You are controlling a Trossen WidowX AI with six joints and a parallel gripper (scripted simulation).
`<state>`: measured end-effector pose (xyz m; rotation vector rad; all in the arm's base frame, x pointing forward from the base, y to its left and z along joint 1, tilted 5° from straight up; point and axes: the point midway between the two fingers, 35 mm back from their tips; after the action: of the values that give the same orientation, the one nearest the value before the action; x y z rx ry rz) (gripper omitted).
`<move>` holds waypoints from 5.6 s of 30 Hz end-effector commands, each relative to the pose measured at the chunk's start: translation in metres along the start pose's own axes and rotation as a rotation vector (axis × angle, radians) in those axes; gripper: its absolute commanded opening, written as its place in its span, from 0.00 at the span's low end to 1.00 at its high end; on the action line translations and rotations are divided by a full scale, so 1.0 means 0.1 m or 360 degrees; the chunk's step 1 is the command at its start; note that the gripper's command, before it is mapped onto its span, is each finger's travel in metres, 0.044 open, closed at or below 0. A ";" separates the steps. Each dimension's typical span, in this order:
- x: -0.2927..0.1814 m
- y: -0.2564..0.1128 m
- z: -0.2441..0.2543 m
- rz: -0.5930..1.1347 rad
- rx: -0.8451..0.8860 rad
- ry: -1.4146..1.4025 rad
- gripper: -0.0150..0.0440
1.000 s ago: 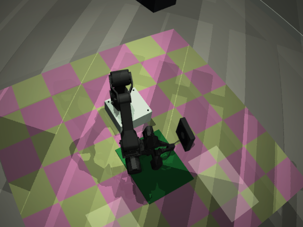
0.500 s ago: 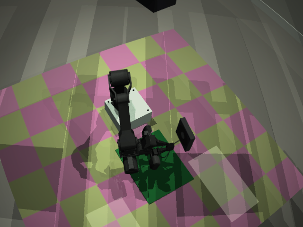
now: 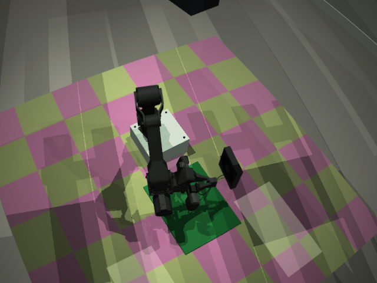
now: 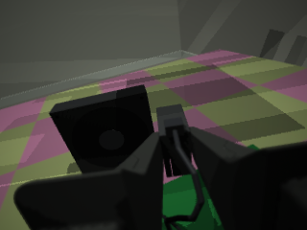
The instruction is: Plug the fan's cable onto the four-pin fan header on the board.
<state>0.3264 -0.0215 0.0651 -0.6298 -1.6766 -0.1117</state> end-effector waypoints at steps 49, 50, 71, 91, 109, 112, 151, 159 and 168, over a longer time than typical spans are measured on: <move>-0.37 0.00 0.08 0.0001 0.0000 0.0001 0.25; -0.38 0.00 0.08 0.0001 0.0000 0.0001 0.25; -0.54 0.03 0.11 0.0001 0.0001 0.0001 0.25; -0.70 0.06 0.15 0.0002 0.0001 0.0001 0.25; -0.84 0.09 0.17 0.0002 0.0001 0.0001 0.25; -0.86 0.09 0.18 0.0002 0.0001 0.0001 0.25; -0.95 0.11 0.20 -0.0004 -0.0002 0.0010 0.25; -0.95 0.11 0.20 -0.0004 -0.0002 0.0010 0.25; -0.95 0.11 0.20 -0.0004 -0.0002 0.0010 0.25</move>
<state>0.3210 -0.0365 -0.0319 -0.6282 -1.6720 -0.1166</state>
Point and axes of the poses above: the point midway between the two fingers, 35 mm back from their tips, its own y axis out along the fingers, its own z axis across the jaws, x = y × z, and after that the axes turned 11 degrees about -y, right-handed
